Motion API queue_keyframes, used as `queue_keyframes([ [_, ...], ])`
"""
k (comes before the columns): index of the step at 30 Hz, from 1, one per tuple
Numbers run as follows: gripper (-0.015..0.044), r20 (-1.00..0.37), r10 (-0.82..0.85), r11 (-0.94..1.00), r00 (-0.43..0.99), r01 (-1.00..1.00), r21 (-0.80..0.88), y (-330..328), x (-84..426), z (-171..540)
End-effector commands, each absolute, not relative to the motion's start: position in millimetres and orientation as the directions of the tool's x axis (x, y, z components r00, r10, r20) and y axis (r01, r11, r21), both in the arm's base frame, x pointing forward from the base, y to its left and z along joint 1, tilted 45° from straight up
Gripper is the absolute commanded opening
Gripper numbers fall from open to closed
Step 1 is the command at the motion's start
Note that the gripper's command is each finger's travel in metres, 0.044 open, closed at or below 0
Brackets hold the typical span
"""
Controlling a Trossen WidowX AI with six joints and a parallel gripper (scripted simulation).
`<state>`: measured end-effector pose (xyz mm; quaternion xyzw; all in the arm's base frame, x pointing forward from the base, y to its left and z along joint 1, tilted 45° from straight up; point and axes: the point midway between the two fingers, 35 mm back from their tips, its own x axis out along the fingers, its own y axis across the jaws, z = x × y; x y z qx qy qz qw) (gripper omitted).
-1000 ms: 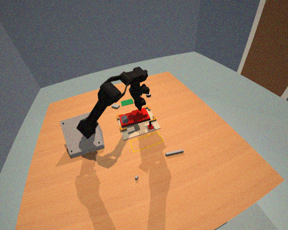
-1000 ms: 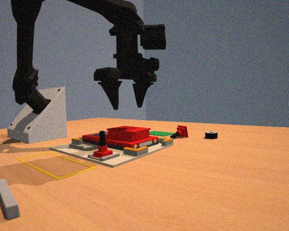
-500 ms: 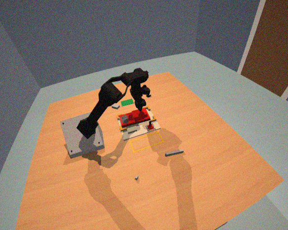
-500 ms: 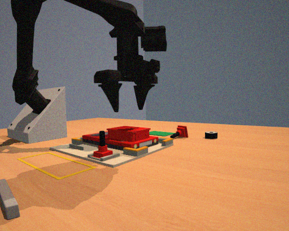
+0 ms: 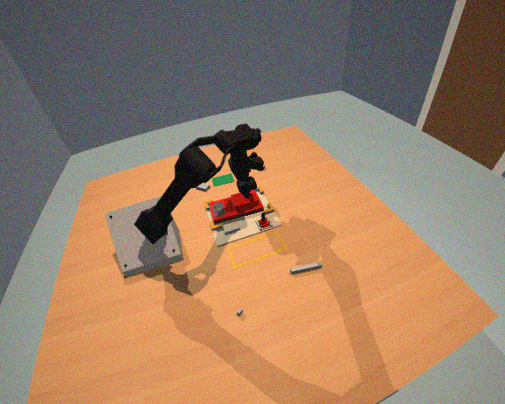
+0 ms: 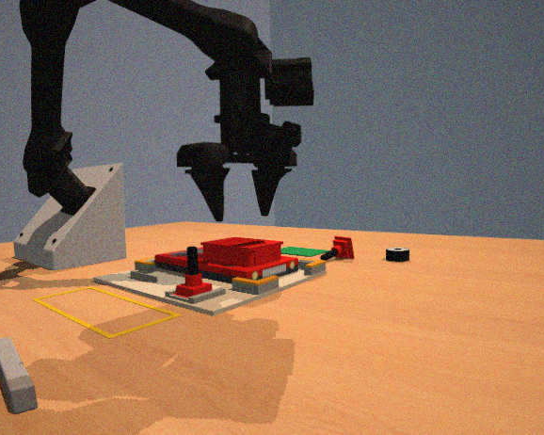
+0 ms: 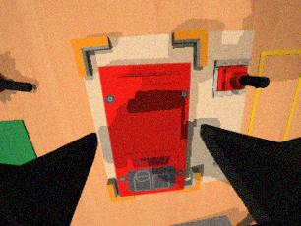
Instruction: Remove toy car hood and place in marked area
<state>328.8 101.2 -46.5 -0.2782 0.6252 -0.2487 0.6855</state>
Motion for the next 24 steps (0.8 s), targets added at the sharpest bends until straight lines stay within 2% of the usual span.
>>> queue_keyframes([
  [1,0.0440,-0.715,-0.692,0.718,0.095,-0.013,-0.696,97.9,328.2,-49.5],
  [24,0.0440,-0.714,-0.693,0.717,0.095,-0.013,-0.697,82.2,328.8,-62.8],
])
